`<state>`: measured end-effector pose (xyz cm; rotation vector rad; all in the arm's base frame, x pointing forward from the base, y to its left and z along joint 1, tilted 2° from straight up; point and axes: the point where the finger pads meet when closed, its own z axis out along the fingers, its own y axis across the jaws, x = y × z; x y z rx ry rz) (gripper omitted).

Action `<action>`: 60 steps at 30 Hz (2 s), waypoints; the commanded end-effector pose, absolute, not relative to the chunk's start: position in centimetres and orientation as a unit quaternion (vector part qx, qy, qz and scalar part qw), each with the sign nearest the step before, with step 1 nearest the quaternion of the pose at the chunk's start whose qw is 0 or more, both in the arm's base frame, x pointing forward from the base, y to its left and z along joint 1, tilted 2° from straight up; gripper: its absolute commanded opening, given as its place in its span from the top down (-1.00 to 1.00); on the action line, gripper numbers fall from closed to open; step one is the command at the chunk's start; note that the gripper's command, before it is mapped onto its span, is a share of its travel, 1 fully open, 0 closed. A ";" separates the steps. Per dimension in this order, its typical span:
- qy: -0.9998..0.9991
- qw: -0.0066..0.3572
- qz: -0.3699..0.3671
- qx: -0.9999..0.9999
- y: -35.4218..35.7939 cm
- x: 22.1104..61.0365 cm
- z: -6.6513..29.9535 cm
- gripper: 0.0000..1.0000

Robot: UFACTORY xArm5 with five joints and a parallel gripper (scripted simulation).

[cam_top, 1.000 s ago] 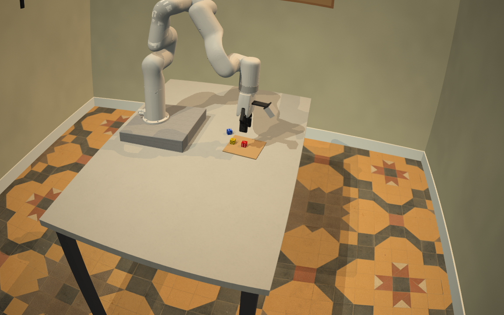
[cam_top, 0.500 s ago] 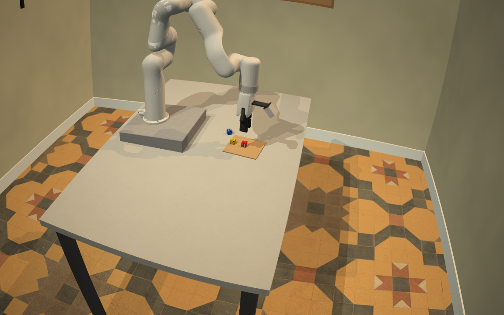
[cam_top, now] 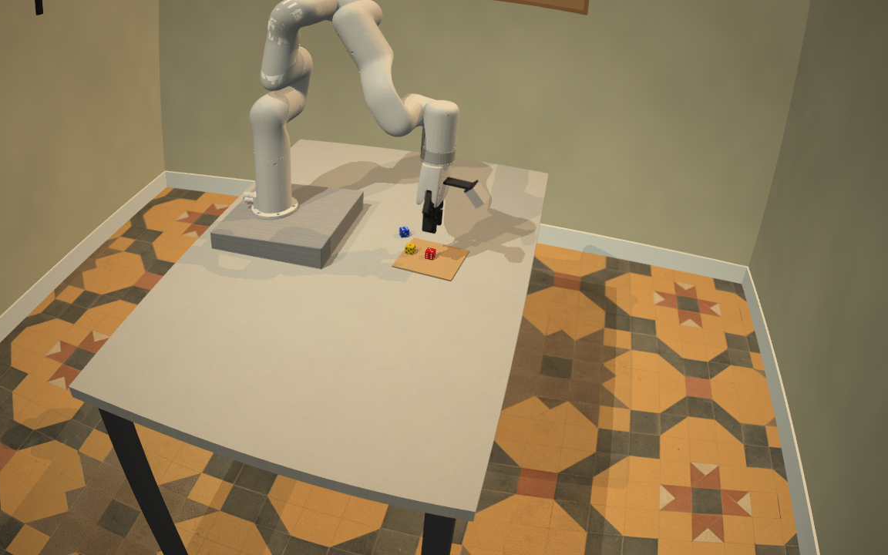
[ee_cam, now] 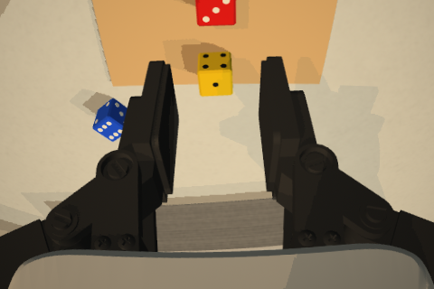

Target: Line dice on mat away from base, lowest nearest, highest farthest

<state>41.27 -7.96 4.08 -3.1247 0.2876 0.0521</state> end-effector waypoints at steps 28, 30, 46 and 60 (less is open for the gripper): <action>0.092 0.001 0.015 -0.996 -8.0 41.3 2.1 0.28; 0.092 0.001 0.015 -0.996 -8.0 41.3 1.8 0.28; 0.092 0.001 0.015 -0.996 -8.0 41.3 -0.3 0.28; 0.092 0.001 0.015 -0.996 -7.9 41.2 -1.0 0.28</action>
